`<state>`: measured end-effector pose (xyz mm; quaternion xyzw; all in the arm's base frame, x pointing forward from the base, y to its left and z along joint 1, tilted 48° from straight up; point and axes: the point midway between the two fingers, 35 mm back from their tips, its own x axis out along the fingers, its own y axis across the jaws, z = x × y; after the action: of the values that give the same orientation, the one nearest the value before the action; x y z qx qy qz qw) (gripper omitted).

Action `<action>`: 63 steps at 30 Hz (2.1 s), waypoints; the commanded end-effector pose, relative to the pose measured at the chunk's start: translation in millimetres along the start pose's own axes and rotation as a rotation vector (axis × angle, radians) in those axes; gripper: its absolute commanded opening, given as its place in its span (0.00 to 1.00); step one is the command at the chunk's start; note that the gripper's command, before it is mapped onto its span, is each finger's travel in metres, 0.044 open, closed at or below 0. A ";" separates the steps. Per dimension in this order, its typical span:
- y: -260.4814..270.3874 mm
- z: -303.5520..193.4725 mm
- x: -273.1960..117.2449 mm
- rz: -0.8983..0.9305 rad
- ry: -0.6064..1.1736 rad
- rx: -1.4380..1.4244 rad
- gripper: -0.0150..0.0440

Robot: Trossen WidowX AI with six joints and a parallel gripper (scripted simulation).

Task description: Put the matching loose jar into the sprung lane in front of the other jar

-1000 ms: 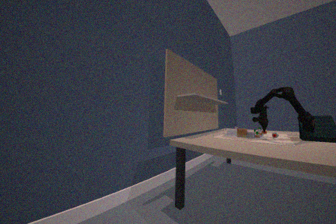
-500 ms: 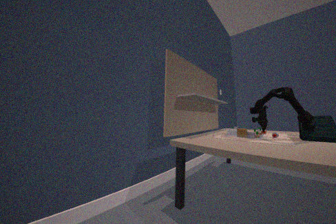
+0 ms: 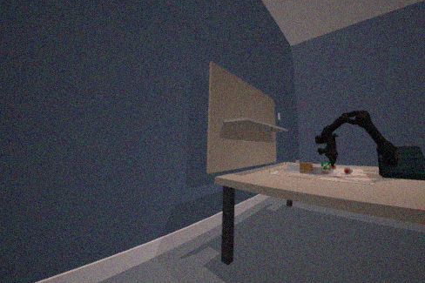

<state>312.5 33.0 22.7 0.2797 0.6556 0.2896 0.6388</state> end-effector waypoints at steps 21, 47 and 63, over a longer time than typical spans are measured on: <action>1.7 15.1 -1.0 0.003 -0.014 -0.007 0.25; 2.9 25.5 -1.8 0.003 -0.014 -0.008 0.25; 3.8 31.8 -3.0 0.003 -0.014 -0.008 0.25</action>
<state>336.6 33.6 23.5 0.2787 0.6580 0.2879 0.6376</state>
